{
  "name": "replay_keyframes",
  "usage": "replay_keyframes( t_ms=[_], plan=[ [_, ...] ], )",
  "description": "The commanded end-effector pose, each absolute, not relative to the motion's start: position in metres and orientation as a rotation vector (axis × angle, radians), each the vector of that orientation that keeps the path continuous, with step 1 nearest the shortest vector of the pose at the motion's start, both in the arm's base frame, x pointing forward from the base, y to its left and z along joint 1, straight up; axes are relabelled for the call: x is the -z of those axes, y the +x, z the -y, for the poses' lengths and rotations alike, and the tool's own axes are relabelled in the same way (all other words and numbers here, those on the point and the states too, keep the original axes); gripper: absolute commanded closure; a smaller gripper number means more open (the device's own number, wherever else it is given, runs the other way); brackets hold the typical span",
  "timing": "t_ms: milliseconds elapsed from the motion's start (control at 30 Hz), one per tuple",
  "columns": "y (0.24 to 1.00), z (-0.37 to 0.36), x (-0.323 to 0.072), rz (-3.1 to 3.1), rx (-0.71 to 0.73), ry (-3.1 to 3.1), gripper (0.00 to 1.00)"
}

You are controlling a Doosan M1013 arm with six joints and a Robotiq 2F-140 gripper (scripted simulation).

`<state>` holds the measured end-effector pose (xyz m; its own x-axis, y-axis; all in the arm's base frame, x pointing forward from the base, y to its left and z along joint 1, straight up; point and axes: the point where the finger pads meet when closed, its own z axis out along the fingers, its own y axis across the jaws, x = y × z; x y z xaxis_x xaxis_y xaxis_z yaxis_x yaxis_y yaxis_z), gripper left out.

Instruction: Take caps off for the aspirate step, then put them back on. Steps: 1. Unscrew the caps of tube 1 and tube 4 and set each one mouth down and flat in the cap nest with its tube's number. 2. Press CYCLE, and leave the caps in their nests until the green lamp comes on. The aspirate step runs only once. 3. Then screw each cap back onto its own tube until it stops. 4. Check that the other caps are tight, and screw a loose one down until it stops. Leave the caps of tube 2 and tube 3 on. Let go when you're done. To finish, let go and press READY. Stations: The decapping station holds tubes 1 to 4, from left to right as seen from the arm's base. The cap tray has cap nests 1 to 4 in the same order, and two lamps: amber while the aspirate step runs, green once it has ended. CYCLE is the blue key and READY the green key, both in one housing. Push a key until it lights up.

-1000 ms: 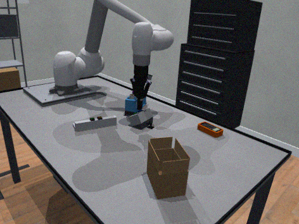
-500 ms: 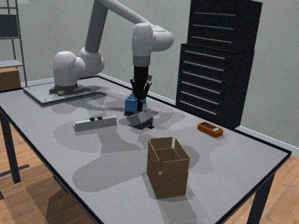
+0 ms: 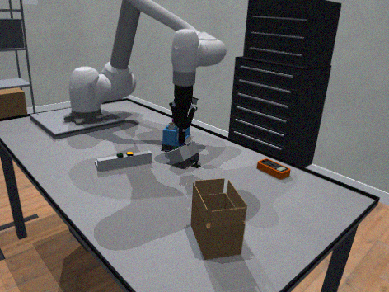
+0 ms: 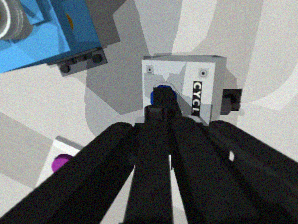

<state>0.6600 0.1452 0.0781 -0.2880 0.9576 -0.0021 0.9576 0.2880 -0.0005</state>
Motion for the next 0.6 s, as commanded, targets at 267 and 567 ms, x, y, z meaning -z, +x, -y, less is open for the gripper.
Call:
replay_keyframes(
  t_ms=[267,567],
  plan=[
    [0.66,-0.145,-0.102,-2.519,0.0,1.873,0.9],
    [0.651,-0.122,-0.1,-2.733,0.001,1.545,0.0]
  ],
)
